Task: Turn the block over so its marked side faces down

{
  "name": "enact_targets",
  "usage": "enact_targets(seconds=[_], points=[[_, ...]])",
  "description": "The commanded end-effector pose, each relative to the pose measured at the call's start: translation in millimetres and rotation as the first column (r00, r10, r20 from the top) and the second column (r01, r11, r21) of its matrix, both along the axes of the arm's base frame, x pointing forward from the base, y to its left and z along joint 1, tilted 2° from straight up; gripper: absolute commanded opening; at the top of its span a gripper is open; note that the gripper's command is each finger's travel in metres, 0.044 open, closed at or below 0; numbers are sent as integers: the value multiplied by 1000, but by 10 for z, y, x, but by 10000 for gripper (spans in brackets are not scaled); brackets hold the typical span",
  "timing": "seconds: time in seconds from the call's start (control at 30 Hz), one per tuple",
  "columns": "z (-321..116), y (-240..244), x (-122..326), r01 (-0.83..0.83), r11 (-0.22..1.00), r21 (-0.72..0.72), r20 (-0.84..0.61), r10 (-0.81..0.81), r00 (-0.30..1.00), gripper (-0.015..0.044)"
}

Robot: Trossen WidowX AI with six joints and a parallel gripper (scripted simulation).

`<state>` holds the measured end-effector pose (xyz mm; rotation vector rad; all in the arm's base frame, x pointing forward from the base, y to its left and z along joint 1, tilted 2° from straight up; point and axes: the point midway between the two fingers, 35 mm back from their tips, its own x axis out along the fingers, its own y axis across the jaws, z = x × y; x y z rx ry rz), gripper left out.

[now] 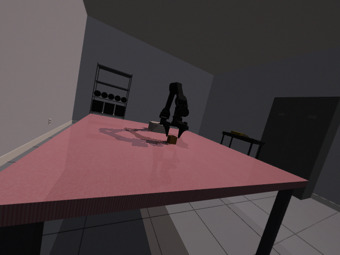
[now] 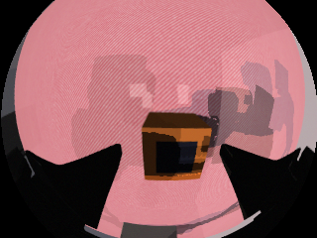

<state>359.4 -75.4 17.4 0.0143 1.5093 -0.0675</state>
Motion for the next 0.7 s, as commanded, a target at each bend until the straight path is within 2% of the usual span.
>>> enact_targets(seconds=[0.0,0.13,0.37,0.67], points=[[-80,-5,-16,2,1000,-2,-8,-2,1000,440],[-119,-7,-17,2,1000,-2,-8,-2,1000,440],[-119,-7,-17,2,1000,-2,-8,-2,1000,256],[-119,-7,-17,2,1000,-2,-8,-2,1000,196]])
